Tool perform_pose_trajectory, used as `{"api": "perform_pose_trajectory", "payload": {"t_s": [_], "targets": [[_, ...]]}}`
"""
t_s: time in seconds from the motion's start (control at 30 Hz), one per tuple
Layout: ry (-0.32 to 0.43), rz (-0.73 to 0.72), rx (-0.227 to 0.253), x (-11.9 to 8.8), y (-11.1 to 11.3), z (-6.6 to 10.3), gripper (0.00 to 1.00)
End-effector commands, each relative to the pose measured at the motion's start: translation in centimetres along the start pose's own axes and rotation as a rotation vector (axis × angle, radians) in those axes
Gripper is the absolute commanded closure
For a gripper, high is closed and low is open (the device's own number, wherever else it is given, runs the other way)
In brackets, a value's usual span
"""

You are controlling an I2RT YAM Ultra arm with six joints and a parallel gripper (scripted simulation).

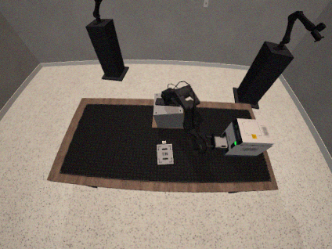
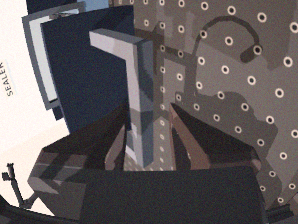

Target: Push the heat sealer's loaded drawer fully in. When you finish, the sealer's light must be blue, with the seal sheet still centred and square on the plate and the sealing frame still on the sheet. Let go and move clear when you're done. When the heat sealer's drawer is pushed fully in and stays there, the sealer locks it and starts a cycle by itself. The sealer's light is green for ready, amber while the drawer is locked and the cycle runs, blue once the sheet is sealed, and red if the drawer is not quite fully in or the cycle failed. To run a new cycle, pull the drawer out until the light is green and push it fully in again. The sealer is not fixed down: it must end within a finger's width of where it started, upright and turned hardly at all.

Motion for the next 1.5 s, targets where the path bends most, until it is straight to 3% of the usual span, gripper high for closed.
{"api": "perform_pose_trajectory", "payload": {"t_s": [0.0,1.47], "targets": [[-0.060,0.060,0.036,2.12,1.74,0.36,0.70],[-0.060,0.060,0.036,2.12,1.74,0.36,0.73]]}}
Point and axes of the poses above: the point where the finger pads meet when closed, its own z axis back along the fingers, its own y axis across the jaws, x = y × z, the point moved 9 cm from there along z, back along the fingers, and after that the axes turned 15 degrees about z, right-handed, at the moved point
